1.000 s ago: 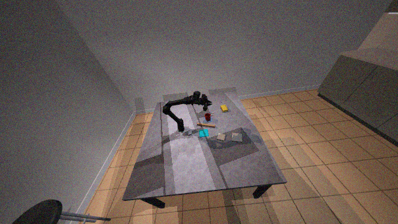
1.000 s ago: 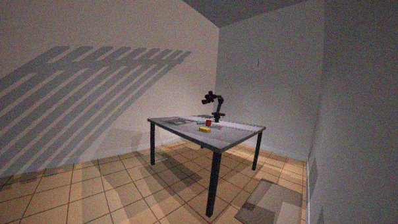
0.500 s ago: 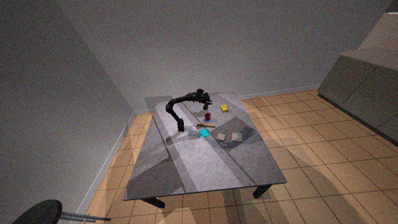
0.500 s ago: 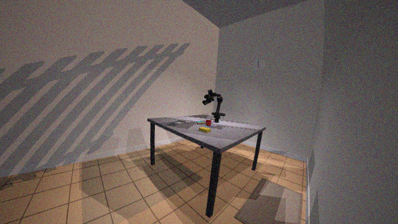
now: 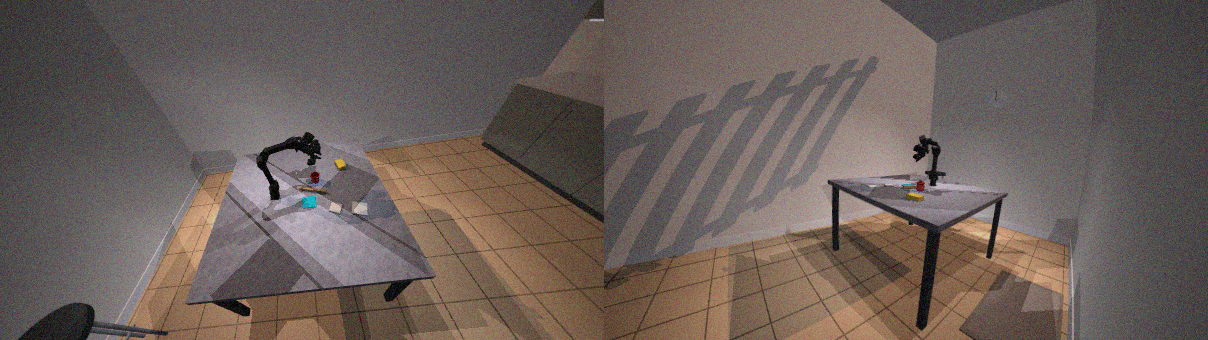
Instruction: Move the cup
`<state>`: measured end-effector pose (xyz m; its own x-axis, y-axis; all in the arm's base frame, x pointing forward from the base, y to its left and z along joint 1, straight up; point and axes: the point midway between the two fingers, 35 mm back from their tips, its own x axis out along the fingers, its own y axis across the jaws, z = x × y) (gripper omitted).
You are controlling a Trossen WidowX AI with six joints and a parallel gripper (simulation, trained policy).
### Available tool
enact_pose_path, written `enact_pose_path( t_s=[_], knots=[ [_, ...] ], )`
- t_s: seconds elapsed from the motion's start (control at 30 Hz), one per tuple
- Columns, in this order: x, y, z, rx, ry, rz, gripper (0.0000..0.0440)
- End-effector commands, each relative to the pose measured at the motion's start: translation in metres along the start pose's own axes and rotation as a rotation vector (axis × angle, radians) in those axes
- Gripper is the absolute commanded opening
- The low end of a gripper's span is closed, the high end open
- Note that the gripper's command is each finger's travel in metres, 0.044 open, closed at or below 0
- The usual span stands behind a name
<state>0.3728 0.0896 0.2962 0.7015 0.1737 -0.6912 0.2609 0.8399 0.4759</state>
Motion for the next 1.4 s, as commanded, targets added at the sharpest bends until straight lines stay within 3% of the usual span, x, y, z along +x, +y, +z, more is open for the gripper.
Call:
enact_pose_path(
  t_s=[0.0, 0.43, 1.37],
  knots=[
    [0.004, 0.002, -0.006, 0.045, 0.049, -0.028, 0.0128],
    [0.022, -0.009, -0.026, 0.154, 0.189, -0.175, 0.0117],
    [0.061, -0.062, -0.086, 0.208, 0.464, -0.562, 0.0164]
  ],
)
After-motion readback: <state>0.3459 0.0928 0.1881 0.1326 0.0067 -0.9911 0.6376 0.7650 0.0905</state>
